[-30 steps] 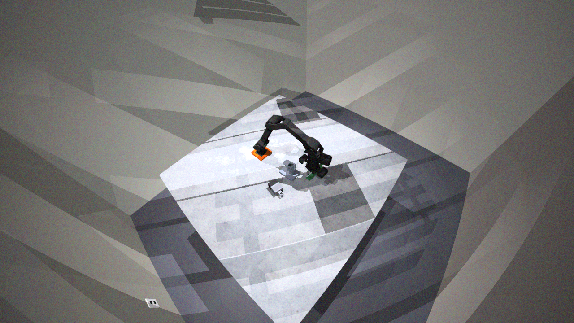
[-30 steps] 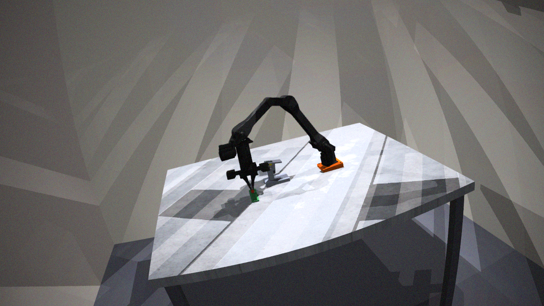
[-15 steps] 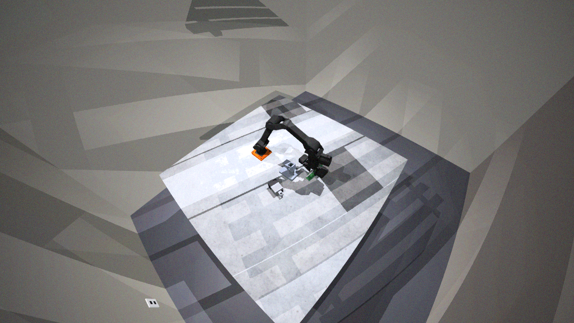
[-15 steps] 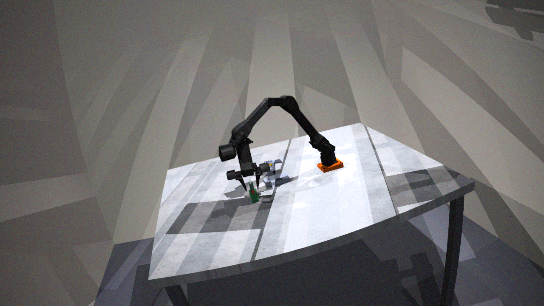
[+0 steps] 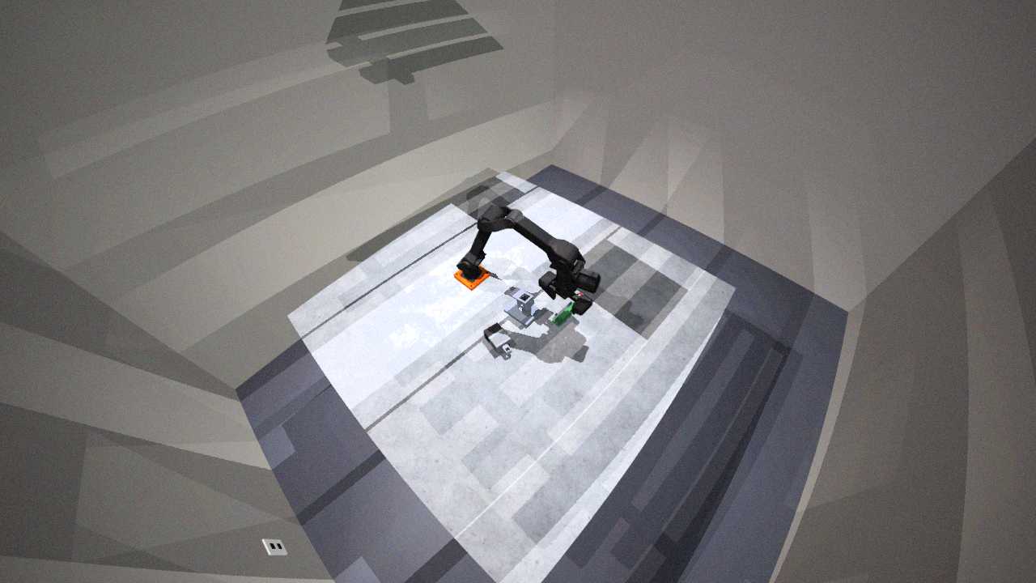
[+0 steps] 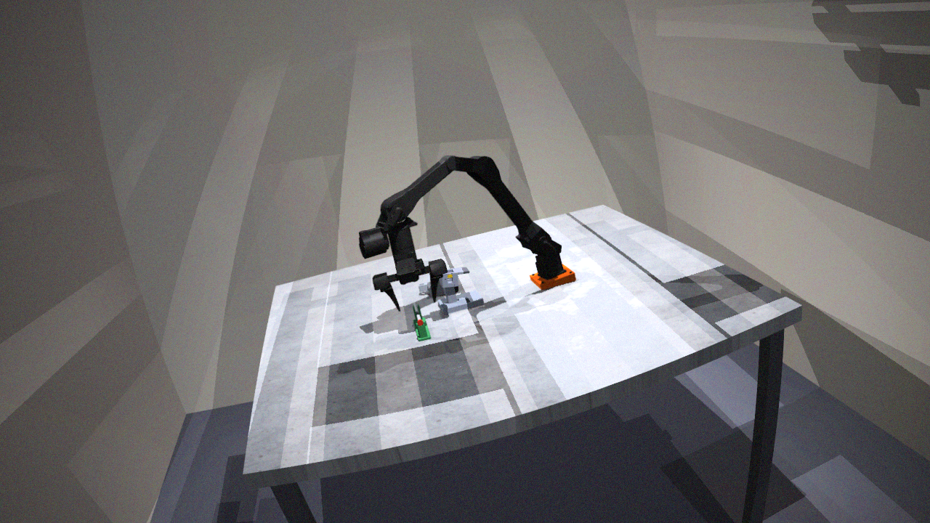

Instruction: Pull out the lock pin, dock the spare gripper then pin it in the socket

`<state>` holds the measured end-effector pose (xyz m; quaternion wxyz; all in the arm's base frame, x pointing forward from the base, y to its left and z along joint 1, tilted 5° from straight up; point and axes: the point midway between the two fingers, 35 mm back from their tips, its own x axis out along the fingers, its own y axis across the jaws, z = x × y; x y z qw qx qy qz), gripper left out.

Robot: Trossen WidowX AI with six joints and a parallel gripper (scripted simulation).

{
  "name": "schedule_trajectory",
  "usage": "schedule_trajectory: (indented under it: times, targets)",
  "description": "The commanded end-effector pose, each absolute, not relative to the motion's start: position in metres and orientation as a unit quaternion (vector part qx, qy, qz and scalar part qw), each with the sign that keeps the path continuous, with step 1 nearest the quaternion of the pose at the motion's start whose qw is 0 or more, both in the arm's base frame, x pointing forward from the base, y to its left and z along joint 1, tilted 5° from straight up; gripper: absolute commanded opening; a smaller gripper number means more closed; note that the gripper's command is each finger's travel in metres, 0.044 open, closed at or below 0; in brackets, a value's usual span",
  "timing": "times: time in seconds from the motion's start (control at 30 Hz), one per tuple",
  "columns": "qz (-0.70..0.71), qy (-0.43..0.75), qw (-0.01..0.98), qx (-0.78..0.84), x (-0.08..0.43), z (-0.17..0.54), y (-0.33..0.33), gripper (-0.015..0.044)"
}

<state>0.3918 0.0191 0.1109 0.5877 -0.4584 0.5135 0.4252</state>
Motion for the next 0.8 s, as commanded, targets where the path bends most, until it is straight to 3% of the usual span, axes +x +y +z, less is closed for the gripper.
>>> schedule_trajectory:
  times: [0.0,0.77]
  targets:
    - [0.425,0.513,0.588,-0.458,0.391,0.121,0.019,0.0440]
    - [0.426,0.512,0.587,-0.460,0.385,0.181,0.022,0.0440]
